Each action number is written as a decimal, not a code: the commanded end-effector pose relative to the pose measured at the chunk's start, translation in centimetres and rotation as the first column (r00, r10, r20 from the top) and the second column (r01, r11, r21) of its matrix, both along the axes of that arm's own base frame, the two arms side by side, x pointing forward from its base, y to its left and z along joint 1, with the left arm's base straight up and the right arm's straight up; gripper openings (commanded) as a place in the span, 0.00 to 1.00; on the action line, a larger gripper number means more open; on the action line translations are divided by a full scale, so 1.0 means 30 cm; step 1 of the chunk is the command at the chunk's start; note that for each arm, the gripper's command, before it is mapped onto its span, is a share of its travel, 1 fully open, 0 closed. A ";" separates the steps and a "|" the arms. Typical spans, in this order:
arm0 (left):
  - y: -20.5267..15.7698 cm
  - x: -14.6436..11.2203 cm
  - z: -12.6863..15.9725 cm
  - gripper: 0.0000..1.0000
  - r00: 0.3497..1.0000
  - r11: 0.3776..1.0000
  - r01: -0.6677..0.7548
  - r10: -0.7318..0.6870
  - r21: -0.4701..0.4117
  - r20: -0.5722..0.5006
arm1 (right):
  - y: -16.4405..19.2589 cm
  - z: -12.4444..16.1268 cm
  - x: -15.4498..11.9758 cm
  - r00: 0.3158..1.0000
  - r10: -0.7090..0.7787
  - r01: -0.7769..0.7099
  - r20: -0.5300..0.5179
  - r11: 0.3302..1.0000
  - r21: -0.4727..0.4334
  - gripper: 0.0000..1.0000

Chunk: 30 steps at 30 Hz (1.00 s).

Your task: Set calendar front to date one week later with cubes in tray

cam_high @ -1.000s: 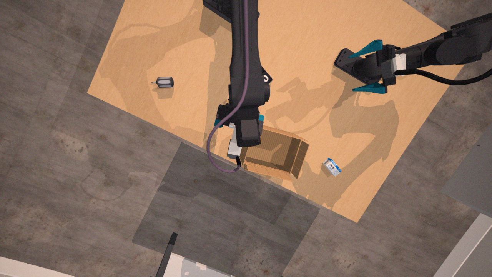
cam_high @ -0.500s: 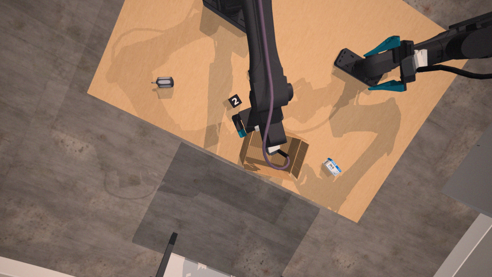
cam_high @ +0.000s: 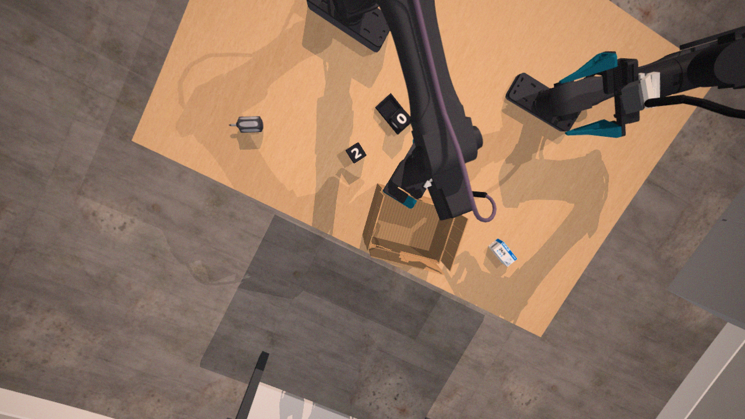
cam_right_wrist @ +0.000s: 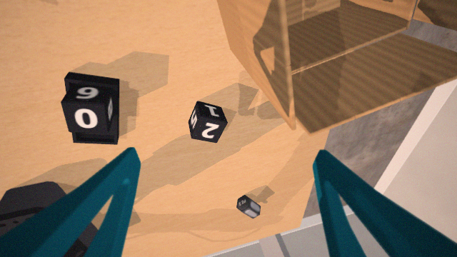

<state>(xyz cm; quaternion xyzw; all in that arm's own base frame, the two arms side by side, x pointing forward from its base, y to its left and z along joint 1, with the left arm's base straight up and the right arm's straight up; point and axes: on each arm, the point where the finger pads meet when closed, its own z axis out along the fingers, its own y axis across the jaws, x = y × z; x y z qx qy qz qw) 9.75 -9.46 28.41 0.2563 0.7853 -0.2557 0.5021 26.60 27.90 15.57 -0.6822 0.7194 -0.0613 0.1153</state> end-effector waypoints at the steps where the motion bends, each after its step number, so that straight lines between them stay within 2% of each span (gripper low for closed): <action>1: 0.023 -0.016 0.035 1.00 1.000 1.000 -0.006 0.006 -0.030 0.019 | 0.017 0.014 -0.046 0.976 0.217 -0.219 -0.028 0.970 -0.105 1.00; 5: 0.023 -0.016 0.035 1.00 1.000 1.000 -0.006 0.006 -0.030 0.019 | 0.039 0.012 -0.091 0.927 0.370 -0.375 -0.061 0.913 -0.162 1.00; 6: 0.023 -0.016 0.035 1.00 1.000 1.000 -0.006 0.006 -0.030 0.019 | 0.058 0.003 -0.117 0.919 0.384 -0.394 -0.090 0.908 -0.140 1.00; 11: 0.023 -0.016 0.035 1.00 1.000 1.000 -0.005 0.006 -0.030 0.019 | 0.040 -0.107 -0.100 0.929 0.306 -0.339 -0.208 0.929 -0.148 1.00; 16: 0.014 -0.011 0.018 1.00 1.000 1.000 -0.002 0.002 -0.012 0.008 | 0.027 -0.150 -0.089 0.927 0.283 -0.327 -0.246 0.931 -0.162 1.00; 26: 0.014 -0.011 0.018 1.00 1.000 1.000 -0.002 0.002 -0.012 0.008 | 0.030 -0.161 -0.074 0.930 0.280 -0.323 -0.237 0.931 -0.168 1.00; 28: 0.014 -0.011 0.018 1.00 1.000 1.000 -0.002 0.002 -0.012 0.008 | 0.056 -0.148 -0.086 0.919 0.317 -0.352 -0.234 0.927 -0.128 1.00; 30: 0.014 -0.011 0.018 1.00 1.000 1.000 -0.002 0.002 -0.012 0.008 | 0.056 -0.148 -0.086 0.919 0.317 -0.352 -0.234 0.927 -0.128 1.00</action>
